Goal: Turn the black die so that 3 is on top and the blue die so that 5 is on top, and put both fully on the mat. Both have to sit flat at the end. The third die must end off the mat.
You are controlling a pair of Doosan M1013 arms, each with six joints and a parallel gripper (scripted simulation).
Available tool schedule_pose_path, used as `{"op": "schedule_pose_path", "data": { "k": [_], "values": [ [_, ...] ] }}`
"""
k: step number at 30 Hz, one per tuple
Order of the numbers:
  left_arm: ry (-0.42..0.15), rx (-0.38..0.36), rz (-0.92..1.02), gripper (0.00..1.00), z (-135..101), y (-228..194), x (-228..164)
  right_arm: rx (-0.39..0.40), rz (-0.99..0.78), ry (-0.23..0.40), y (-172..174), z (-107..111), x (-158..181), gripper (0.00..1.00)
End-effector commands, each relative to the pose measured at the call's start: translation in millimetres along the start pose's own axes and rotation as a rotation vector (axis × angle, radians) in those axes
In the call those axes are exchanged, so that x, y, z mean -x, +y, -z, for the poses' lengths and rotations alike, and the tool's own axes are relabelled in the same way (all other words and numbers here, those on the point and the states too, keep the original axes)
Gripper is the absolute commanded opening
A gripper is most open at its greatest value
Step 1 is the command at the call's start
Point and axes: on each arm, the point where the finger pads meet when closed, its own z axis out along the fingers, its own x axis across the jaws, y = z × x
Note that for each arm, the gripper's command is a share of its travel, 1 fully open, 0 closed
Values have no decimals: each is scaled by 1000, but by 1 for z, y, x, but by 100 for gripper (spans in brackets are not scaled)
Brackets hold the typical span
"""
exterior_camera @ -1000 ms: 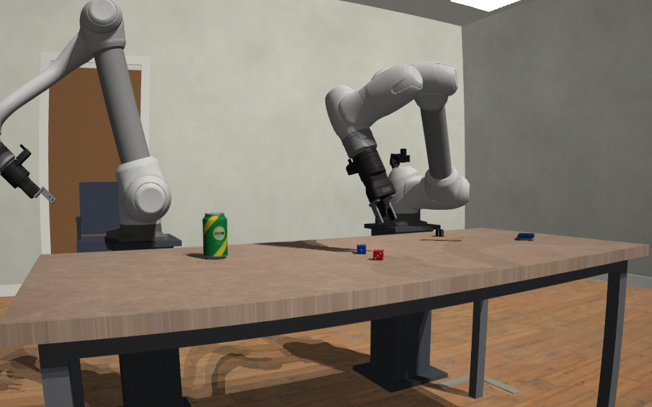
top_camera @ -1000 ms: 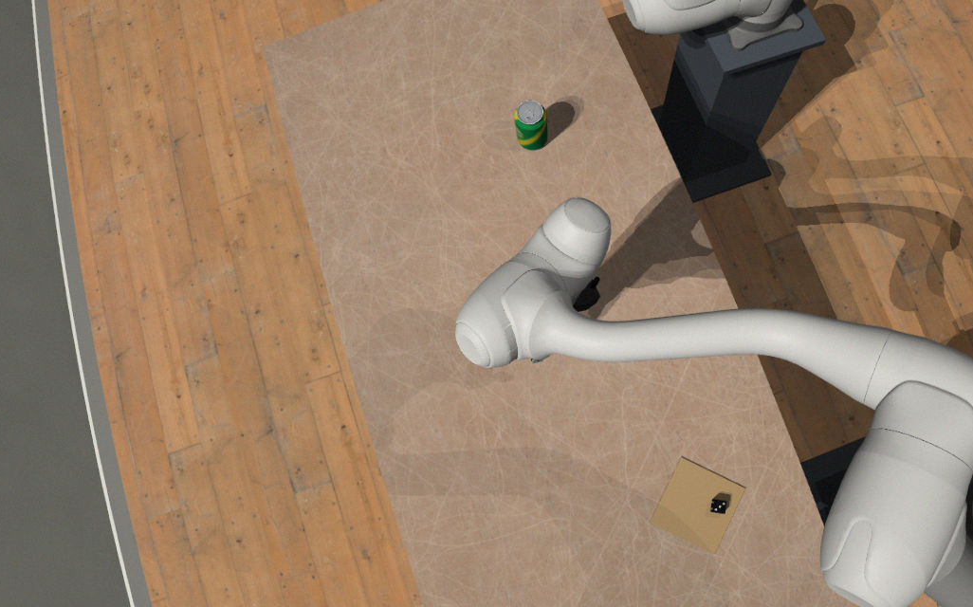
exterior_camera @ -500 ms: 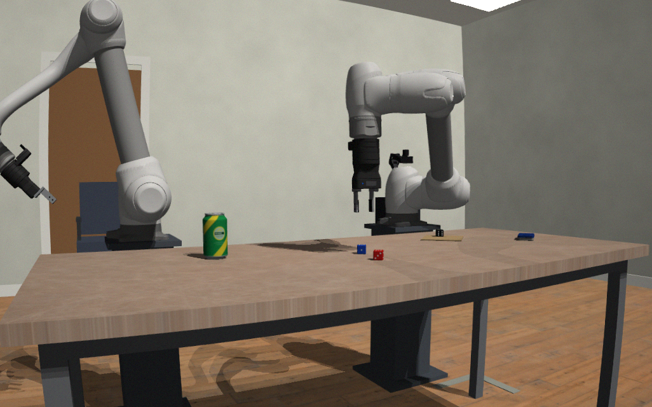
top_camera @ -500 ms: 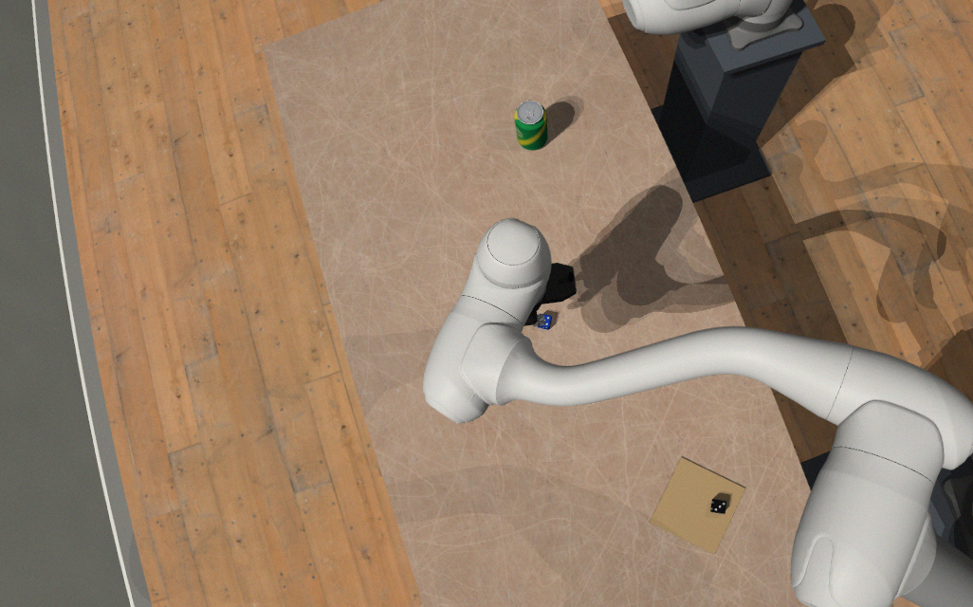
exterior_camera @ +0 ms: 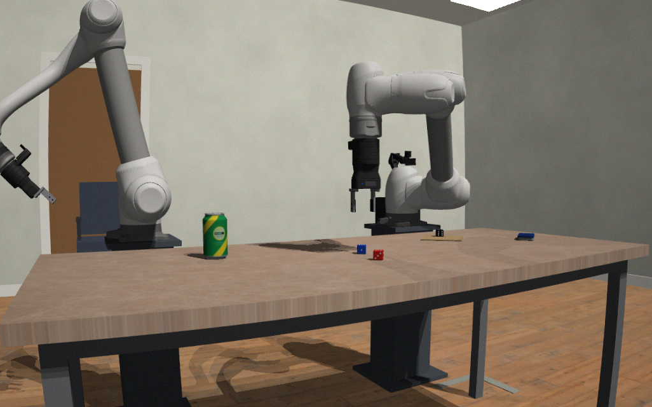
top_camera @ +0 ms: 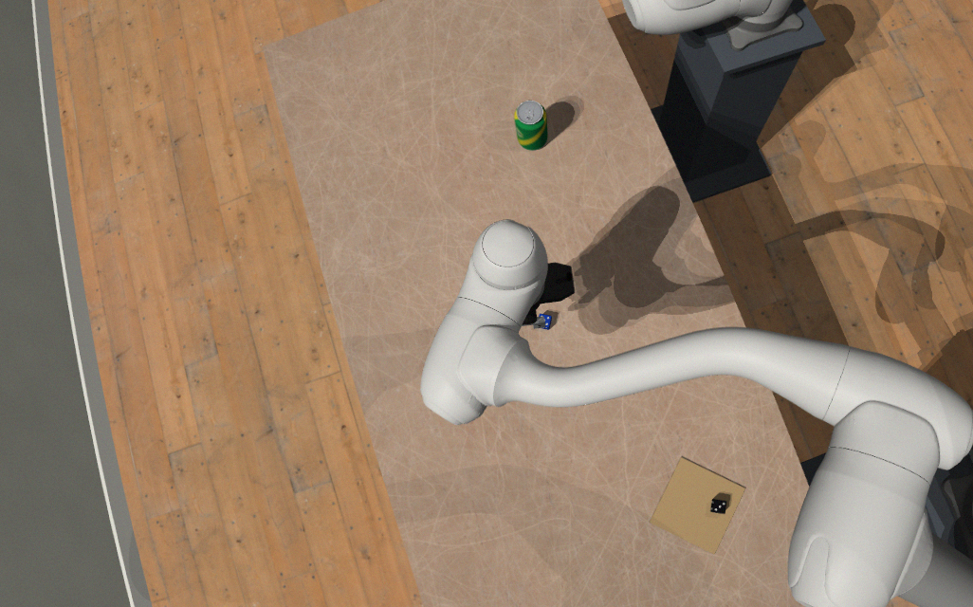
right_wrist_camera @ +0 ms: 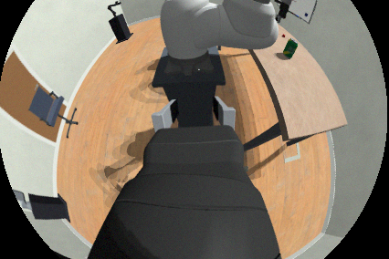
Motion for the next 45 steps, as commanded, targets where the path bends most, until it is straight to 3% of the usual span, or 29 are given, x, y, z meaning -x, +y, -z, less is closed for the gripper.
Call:
{"op": "schedule_pose_path", "data": {
  "k": [1,3,17,20,22,33,39,40,45],
  "values": [
    [-1,2,81,100,-1,-1,1,1,0,0,0,0,0,100],
    [-1,2,81,100,-1,-1,1,1,0,0,0,0,0,100],
    [-1,1,660,100,-18,-8,4,1,0,0,0,0,0,100],
    [-1,1,668,100,-18,-8,4,1,0,0,0,0,0,100],
    [-1,1,822,100,-22,-9,4,1,0,0,0,0,0,100],
    [-1,1,1193,100,-33,-10,1,1,0,0,0,0,0,100],
    [-1,1,1243,100,-34,-10,1,1,0,0,0,0,0,100],
    [-1,1,1243,79,-34,-10,1,1,0,0,0,0,0,100],
    [-1,1,1243,79,-34,-10,1,1,0,0,0,0,0,100]
  ]
}}
